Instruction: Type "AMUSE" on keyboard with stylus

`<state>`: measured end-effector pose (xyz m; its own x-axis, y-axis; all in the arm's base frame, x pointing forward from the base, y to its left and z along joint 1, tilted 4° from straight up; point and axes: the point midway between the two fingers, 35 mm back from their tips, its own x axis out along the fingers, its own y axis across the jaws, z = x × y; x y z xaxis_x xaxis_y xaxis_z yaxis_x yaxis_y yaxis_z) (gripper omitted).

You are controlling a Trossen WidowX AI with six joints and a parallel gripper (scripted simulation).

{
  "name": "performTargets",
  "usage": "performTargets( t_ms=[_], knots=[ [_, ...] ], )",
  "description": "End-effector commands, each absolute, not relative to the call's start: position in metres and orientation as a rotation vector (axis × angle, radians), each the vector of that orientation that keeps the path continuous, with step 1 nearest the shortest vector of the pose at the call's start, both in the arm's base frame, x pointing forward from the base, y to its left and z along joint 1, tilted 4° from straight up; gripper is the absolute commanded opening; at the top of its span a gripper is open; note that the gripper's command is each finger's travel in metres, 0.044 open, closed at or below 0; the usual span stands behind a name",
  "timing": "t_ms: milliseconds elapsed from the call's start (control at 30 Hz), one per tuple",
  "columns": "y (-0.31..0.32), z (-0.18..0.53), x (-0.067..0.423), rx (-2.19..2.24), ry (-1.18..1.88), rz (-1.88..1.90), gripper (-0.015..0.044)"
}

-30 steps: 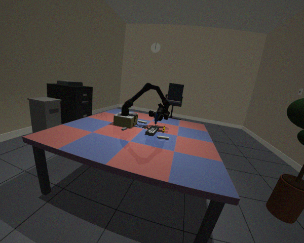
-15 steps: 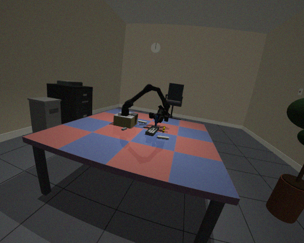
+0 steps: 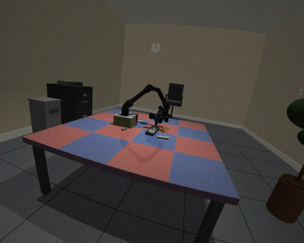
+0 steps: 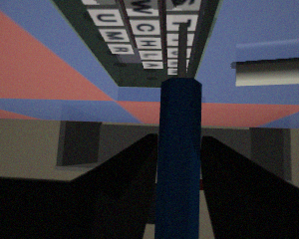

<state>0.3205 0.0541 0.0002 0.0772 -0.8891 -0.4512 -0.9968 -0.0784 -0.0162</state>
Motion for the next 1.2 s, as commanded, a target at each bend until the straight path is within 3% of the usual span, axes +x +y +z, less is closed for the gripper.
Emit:
performTargets(
  t_ms=[0, 1167],
  knots=[
    [0.054, -0.003, 0.321, -2.05, 1.876, 0.47, 0.0081],
    [0.054, 0.001, 0.322, -2.05, 1.876, 0.47, 0.0081]
  ],
)
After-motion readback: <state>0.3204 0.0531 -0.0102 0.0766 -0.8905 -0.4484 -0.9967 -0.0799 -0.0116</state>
